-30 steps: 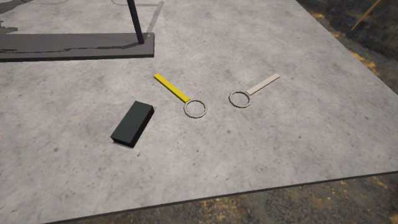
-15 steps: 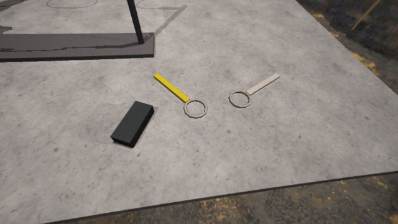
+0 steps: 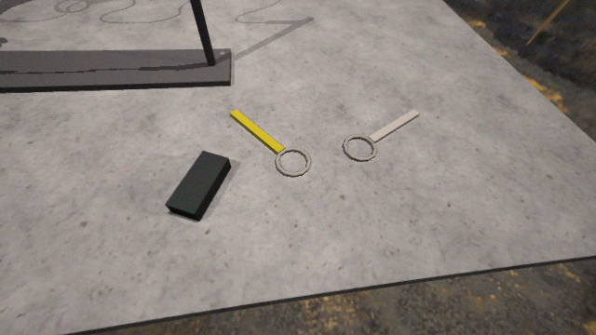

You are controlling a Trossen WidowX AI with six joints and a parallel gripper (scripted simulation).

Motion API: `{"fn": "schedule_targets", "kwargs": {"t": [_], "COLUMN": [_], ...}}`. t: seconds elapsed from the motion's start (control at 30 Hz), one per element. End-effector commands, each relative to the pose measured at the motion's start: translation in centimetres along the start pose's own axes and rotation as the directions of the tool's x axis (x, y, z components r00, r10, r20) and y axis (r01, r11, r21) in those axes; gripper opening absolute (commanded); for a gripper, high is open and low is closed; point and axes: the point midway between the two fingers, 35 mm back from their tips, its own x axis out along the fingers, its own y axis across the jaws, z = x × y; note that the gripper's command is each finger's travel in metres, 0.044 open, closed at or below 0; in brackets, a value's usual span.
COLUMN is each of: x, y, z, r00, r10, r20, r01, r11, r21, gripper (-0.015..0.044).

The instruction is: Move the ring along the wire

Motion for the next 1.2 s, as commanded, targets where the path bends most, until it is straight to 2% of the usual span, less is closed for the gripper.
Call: {"fn": "schedule_targets", "kwargs": {"t": [0.0,0.57,1.17], "x": [-0.2,-0.3,-1.0], "y": [-0.2,-2.0,-4.3], "z": [0.2,0.5,1.7], "r00": [0.999,0.985,0.933], "r10": [-0.033,-0.171,-0.339], "r20": [0.006,0.032,0.124], "r01": [0.034,0.173,0.345], "r11": [0.997,0.939,0.735], "r21": [-0.068,-0.299,-0.583], "gripper": [-0.015,-0.015,-0.015]}}
